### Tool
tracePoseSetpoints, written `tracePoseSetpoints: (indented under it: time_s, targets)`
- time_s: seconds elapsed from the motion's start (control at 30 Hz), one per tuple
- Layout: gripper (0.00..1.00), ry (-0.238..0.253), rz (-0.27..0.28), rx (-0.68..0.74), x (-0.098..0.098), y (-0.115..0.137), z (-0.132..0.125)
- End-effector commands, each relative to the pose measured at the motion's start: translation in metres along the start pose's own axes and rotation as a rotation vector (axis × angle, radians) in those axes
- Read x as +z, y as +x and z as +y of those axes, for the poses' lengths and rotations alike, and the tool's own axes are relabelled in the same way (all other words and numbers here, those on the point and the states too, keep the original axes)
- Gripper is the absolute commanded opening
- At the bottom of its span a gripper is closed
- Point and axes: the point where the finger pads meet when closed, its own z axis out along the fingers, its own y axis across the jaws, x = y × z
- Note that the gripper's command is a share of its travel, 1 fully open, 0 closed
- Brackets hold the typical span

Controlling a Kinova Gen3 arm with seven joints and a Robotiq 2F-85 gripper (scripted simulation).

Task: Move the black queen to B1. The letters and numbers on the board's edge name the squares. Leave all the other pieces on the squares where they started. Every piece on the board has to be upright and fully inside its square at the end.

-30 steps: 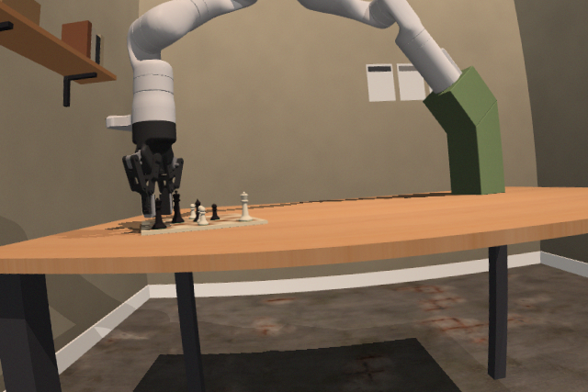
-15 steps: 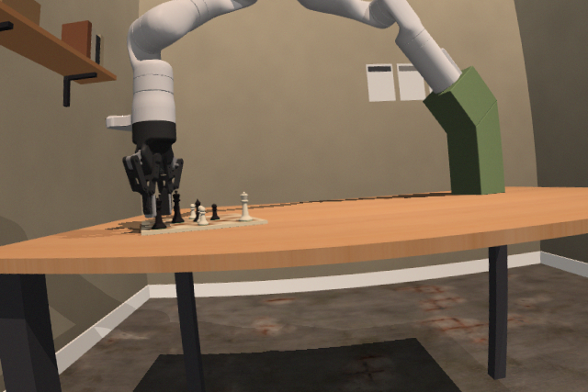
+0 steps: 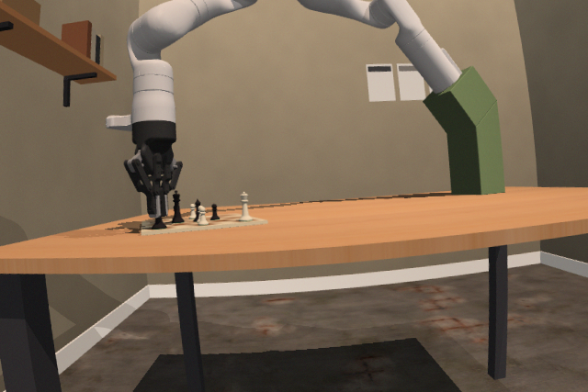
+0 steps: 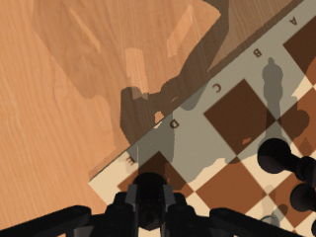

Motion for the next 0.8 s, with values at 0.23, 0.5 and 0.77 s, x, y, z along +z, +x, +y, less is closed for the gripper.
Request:
tracePoseSetpoints:
  time_s: [0.23,0.5,0.77]
  targets:
    - [0.00,0.002,0.001,0.000,-0.0014,0.0008,-0.0009]
    - [0.00,0.002,0.001,0.000,-0.0014,0.0008,-0.0009]
    - [0.00,0.002,0.001,0.000,-0.0073,0.0008,-0.0009]
